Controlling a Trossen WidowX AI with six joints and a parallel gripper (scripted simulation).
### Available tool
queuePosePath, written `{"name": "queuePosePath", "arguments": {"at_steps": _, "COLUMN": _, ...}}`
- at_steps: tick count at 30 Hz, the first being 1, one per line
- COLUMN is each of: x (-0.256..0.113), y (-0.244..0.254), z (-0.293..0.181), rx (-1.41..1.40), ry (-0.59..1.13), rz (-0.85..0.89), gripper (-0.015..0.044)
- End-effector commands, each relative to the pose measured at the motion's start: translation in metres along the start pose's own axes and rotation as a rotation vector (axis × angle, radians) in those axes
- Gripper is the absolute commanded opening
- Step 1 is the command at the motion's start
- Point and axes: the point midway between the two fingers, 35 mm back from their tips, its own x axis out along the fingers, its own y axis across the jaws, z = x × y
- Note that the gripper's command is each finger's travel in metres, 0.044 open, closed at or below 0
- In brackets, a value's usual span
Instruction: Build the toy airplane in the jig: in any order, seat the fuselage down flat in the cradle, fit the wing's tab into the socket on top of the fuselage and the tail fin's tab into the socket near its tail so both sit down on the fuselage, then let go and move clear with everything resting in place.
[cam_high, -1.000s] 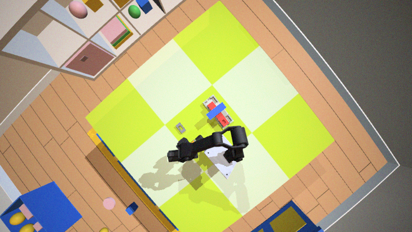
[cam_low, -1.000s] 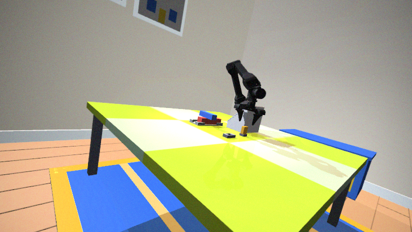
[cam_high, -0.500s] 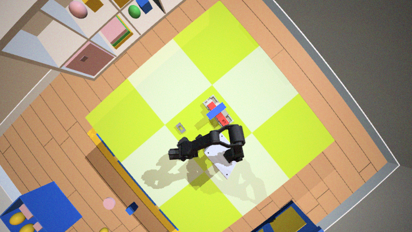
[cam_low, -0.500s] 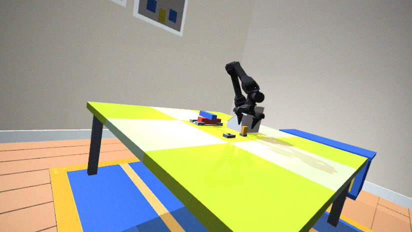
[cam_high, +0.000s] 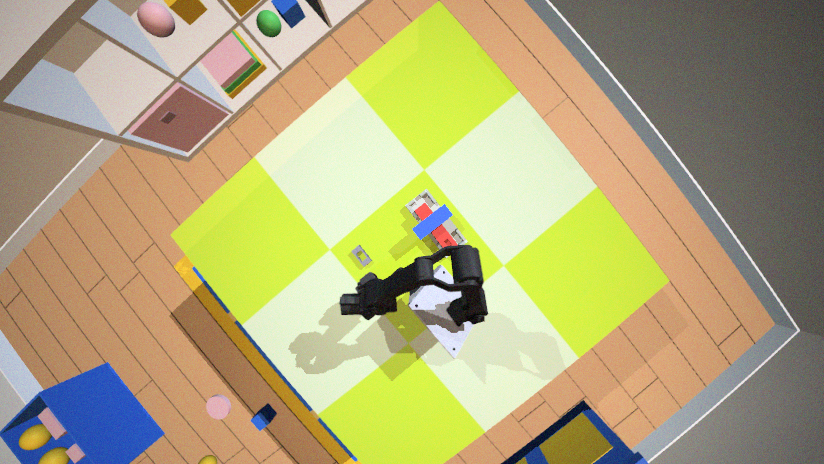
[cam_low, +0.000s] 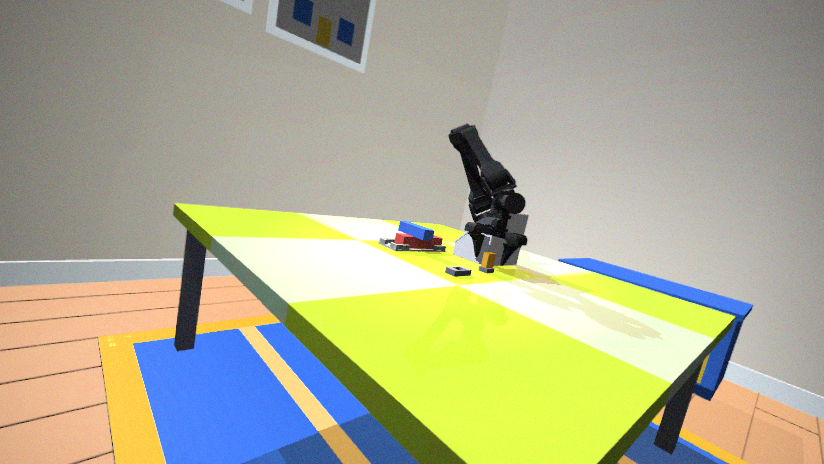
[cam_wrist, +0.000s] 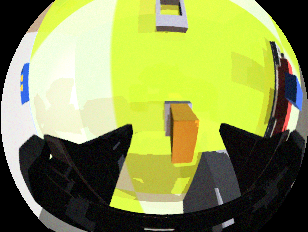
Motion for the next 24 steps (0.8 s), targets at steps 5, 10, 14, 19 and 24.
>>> {"name": "queuePosePath", "arguments": {"at_steps": 5, "x": 0.0134, "y": -0.0017, "z": -0.0017, "rx": -0.007, "ry": 0.0, "rz": -0.01, "gripper": 0.044}}
{"name": "queuePosePath", "arguments": {"at_steps": 10, "x": 0.0137, "y": -0.0017, "z": -0.0018, "rx": -0.007, "ry": 0.0, "rz": -0.01, "gripper": 0.0335}}
{"name": "queuePosePath", "arguments": {"at_steps": 14, "x": 0.0137, "y": -0.0017, "z": -0.0018, "rx": -0.007, "ry": 0.0, "rz": -0.01, "gripper": 0.023}}
{"name": "queuePosePath", "arguments": {"at_steps": 19, "x": 0.0137, "y": -0.0017, "z": -0.0018, "rx": -0.007, "ry": 0.0, "rz": -0.01, "gripper": 0.0099}}
{"name": "queuePosePath", "arguments": {"at_steps": 24, "x": 0.0137, "y": -0.0017, "z": -0.0018, "rx": -0.007, "ry": 0.0, "rz": -0.01, "gripper": 0.0026}}
